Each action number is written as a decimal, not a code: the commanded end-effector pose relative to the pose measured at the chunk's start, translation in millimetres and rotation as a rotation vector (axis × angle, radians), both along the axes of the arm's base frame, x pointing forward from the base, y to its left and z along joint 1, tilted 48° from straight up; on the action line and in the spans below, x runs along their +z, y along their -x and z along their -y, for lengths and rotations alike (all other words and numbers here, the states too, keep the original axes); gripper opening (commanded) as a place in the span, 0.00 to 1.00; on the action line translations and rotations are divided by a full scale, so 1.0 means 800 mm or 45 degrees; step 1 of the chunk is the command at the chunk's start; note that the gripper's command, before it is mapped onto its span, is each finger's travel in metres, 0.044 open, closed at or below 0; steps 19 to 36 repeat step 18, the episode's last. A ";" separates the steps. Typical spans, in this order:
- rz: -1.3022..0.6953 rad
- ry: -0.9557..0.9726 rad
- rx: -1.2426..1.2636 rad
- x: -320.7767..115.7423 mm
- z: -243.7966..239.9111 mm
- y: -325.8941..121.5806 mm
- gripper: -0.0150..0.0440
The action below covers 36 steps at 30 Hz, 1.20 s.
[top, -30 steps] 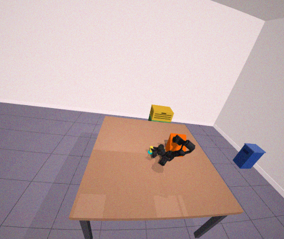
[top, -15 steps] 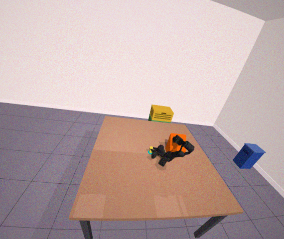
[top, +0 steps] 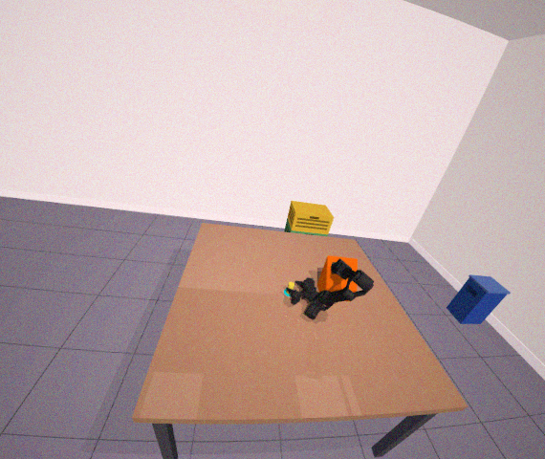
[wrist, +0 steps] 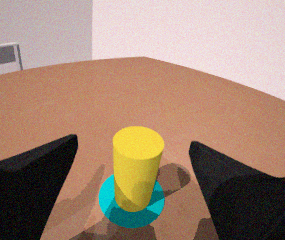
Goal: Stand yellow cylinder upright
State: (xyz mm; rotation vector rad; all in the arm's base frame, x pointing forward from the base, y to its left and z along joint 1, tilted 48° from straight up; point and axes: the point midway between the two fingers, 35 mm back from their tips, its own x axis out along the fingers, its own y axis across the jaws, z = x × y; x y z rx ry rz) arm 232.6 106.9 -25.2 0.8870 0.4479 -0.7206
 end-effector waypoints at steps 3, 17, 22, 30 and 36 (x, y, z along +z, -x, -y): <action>-0.002 -0.002 -0.002 0.019 0.016 -0.001 0.93; 0.008 -0.001 -0.002 0.064 0.065 0.006 0.93; 0.010 -0.001 -0.002 0.067 0.069 0.007 0.93; 0.010 -0.001 -0.002 0.067 0.069 0.007 0.93; 0.010 -0.001 -0.002 0.067 0.069 0.007 0.93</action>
